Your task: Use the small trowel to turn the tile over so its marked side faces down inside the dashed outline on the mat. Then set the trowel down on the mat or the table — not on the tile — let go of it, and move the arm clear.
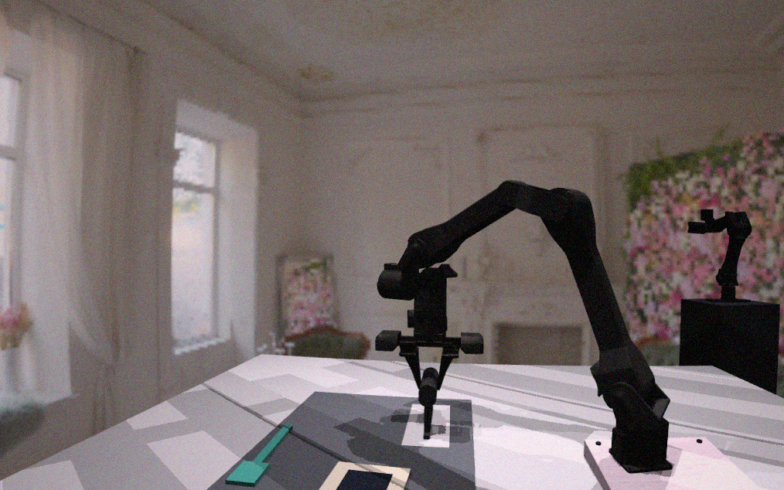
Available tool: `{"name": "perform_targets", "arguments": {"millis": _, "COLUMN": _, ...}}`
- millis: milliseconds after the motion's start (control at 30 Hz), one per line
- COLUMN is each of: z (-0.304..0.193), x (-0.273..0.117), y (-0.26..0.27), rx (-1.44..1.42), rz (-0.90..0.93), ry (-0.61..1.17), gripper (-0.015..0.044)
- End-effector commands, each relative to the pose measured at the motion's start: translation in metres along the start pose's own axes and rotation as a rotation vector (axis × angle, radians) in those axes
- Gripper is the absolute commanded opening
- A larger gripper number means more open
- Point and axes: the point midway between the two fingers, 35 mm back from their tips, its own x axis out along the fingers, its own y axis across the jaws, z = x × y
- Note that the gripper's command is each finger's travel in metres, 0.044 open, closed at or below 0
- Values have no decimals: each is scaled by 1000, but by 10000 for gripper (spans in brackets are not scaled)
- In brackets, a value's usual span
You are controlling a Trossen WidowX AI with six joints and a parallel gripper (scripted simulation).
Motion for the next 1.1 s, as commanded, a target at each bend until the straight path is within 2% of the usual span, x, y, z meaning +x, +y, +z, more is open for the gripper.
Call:
{"name": "perform_targets", "arguments": {"millis": 0, "z": 0, "x": 0, "y": 0, "rx": 42, "rz": 0, "ry": 2, "gripper": 130}}
{"name": "perform_targets", "arguments": {"millis": 100, "z": 0, "x": 0, "y": 0, "rx": 42, "rz": 0, "ry": 2, "gripper": 130}}
{"name": "perform_targets", "arguments": {"millis": 267, "z": 0, "x": 0, "y": 0, "rx": 42, "rz": 0, "ry": 2, "gripper": 261}}
{"name": "perform_targets", "arguments": {"millis": 300, "z": 0, "x": 0, "y": 0, "rx": 42, "rz": 0, "ry": 2, "gripper": 270}}
{"name": "perform_targets", "arguments": {"millis": 900, "z": 0, "x": 0, "y": 0, "rx": 42, "rz": 0, "ry": 2, "gripper": 270}}
{"name": "perform_targets", "arguments": {"millis": 1067, "z": -2, "x": -42, "y": -3, "rx": 42, "rz": -1, "ry": 2, "gripper": 270}}
